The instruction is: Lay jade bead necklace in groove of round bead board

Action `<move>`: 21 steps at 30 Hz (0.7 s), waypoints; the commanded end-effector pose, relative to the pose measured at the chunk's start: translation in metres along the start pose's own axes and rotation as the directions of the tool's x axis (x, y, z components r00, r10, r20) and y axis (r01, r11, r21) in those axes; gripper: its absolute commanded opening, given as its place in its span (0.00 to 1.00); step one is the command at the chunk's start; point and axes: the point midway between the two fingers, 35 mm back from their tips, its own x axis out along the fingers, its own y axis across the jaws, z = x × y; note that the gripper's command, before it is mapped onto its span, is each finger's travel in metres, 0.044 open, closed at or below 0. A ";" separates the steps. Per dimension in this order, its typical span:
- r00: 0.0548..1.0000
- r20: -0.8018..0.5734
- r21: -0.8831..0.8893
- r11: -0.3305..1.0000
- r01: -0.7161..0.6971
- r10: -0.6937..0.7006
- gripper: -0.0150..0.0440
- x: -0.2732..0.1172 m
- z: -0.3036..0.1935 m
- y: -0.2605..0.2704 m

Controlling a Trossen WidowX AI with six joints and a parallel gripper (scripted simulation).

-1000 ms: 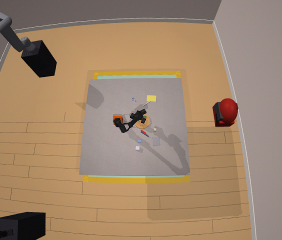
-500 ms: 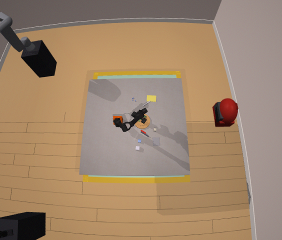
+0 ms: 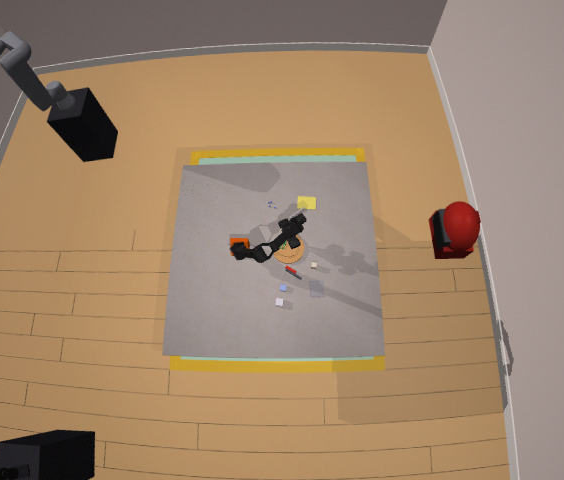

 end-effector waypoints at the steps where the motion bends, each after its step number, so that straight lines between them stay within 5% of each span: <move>1: 1.000 0.008 0.021 1.000 -0.005 0.004 0.46 0.001 0.004 0.000; 21: 1.000 0.009 0.021 1.000 -0.004 0.004 0.46 0.025 0.005 0.000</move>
